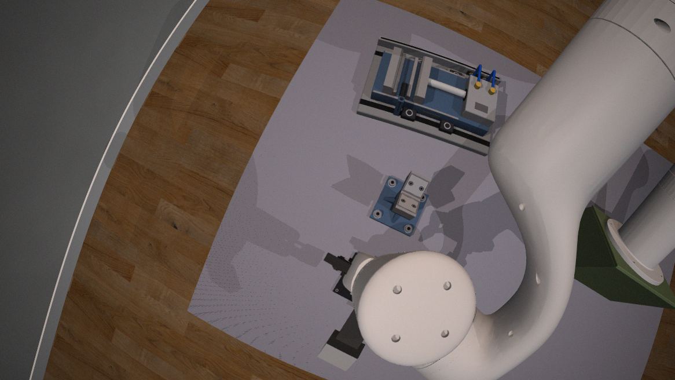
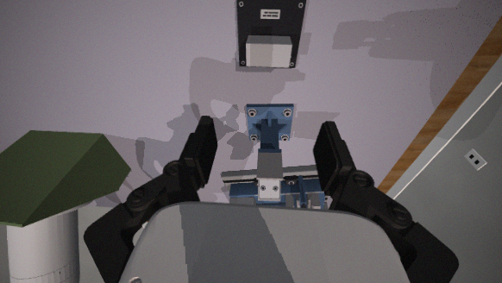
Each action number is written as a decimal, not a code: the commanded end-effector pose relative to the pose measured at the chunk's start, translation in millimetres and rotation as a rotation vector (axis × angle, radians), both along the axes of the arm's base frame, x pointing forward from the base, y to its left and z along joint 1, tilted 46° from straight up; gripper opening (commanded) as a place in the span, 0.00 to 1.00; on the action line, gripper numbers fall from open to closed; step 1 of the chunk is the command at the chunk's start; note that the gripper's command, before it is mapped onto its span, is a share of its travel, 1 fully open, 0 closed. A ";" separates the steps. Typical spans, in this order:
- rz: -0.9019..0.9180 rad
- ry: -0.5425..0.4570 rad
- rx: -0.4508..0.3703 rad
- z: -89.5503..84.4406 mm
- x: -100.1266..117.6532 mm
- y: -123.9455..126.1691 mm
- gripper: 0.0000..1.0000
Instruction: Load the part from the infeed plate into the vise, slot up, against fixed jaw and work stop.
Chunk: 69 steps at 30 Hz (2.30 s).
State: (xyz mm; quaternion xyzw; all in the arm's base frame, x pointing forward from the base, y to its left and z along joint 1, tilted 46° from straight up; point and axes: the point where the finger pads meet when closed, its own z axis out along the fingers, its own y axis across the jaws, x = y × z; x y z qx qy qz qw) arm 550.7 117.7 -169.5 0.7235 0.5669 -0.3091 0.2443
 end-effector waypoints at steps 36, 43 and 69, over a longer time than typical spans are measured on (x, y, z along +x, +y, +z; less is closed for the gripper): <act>0.001 -0.002 0.001 -58.7 -13.2 -59.3 0.89; 0.001 -0.002 0.001 -67.3 -15.3 -68.0 0.89; 0.001 -0.002 0.001 -101.9 -23.6 -103.1 0.89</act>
